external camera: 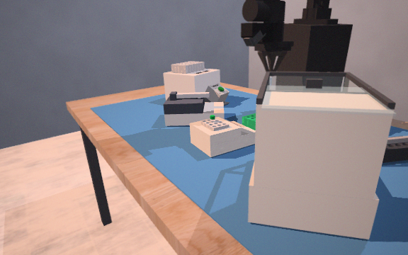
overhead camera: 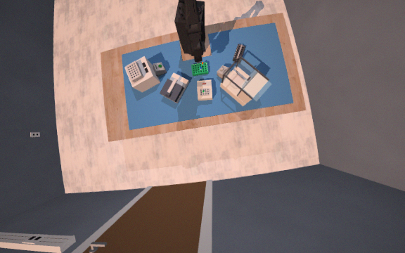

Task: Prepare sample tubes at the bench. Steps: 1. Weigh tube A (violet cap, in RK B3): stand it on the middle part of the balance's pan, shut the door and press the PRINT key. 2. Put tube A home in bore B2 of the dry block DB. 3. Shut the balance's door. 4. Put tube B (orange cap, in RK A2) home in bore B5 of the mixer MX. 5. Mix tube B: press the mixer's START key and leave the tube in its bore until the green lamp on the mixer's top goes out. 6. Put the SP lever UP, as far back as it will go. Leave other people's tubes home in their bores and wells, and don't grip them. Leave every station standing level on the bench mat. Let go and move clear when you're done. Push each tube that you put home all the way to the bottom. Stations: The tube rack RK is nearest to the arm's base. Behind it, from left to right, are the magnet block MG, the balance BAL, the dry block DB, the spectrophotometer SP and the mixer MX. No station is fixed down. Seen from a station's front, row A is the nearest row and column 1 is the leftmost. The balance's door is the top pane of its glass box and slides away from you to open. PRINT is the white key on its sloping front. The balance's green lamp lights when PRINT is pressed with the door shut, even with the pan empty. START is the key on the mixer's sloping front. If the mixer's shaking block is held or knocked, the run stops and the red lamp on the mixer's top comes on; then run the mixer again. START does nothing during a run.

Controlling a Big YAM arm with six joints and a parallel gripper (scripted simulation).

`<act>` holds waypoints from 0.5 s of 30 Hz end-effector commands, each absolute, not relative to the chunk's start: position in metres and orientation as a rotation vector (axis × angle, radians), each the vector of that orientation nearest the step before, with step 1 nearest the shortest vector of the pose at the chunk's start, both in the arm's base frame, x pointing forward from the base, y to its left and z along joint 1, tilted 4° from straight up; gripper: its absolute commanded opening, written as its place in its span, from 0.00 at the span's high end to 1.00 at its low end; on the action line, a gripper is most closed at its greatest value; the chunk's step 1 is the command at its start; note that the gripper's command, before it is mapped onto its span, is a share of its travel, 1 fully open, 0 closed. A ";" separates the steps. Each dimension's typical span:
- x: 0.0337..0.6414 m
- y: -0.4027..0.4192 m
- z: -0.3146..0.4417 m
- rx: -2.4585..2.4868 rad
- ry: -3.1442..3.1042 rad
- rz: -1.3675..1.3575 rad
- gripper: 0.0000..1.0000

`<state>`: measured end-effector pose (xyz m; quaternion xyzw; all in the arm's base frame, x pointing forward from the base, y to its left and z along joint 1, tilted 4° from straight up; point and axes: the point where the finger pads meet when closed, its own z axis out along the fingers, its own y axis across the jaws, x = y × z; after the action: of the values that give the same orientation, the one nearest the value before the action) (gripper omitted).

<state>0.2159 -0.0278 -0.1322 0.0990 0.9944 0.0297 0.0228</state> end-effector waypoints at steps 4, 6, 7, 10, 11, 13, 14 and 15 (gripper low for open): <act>0.210 -0.030 -0.120 0.307 3.090 0.095 0.91; 0.210 -0.031 -0.117 0.307 3.090 0.095 0.91; 0.210 -0.031 -0.115 0.307 3.090 0.095 0.91; 0.210 -0.031 -0.110 0.307 3.090 0.095 0.91; 0.210 -0.031 -0.109 0.307 3.090 0.095 0.91; 0.210 -0.031 -0.107 0.307 3.090 0.095 0.91; 0.210 -0.031 -0.107 0.307 3.090 0.095 0.91; 0.210 -0.031 -0.105 0.307 3.090 0.095 0.91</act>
<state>0.2176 -0.0297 -0.1090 0.0990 0.9943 0.0294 0.0256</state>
